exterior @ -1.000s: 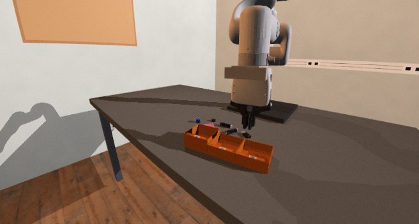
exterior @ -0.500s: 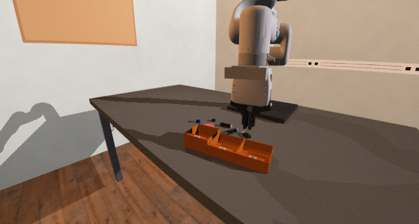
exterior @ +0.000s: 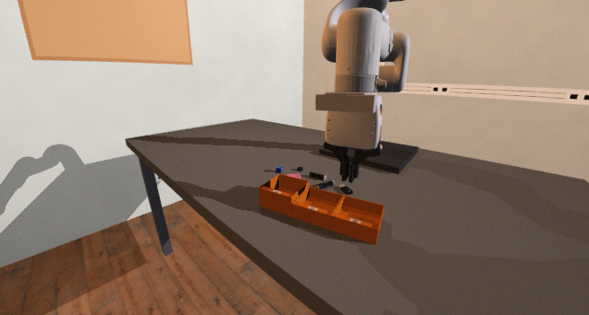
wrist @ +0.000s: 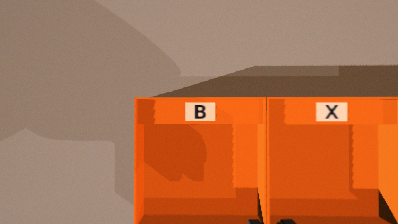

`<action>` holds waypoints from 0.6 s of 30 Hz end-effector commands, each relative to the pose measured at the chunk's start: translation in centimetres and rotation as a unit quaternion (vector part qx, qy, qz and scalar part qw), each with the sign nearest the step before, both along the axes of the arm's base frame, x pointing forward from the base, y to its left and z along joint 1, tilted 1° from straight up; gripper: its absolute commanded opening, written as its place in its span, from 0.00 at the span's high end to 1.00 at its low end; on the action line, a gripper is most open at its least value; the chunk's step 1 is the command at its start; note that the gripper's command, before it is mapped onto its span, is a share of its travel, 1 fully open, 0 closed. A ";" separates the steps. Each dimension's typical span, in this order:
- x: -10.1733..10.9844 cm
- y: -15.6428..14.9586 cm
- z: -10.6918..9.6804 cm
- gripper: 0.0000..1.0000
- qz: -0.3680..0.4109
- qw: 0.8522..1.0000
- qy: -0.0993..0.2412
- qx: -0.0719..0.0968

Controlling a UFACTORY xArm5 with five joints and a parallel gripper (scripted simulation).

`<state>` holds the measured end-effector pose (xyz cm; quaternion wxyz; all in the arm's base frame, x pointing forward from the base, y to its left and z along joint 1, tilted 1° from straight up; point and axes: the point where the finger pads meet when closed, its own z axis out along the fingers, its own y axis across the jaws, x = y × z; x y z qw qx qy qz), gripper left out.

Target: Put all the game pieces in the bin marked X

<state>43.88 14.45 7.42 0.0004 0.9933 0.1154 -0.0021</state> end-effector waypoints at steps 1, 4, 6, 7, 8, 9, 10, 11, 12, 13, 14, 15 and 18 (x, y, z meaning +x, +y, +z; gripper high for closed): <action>0.1 0.1 1.8 0.91 0.000 1.000 -0.004 -0.005; 0.1 0.1 4.3 0.91 0.000 1.000 -0.004 -0.005; 0.1 0.1 6.0 0.91 0.000 1.000 -0.004 -0.005; 0.1 0.1 6.8 0.91 0.000 1.000 -0.004 -0.005; 0.1 0.1 7.7 0.91 0.000 1.000 -0.004 -0.005; 0.1 0.1 8.5 0.91 0.000 1.000 -0.004 -0.005; 0.1 0.2 9.3 0.91 0.000 1.000 -0.004 -0.005; 0.1 0.2 10.2 0.91 0.000 1.000 -0.004 -0.005; 0.1 0.2 11.0 0.91 0.000 1.000 -0.004 -0.005; 0.1 0.2 11.8 0.91 0.000 1.000 -0.004 -0.005; 0.1 0.2 11.8 0.91 0.000 1.000 -0.004 -0.005; 0.1 0.2 11.8 0.91 0.000 1.000 -0.004 -0.005; 0.1 0.2 12.6 0.91 0.000 1.000 -0.004 -0.005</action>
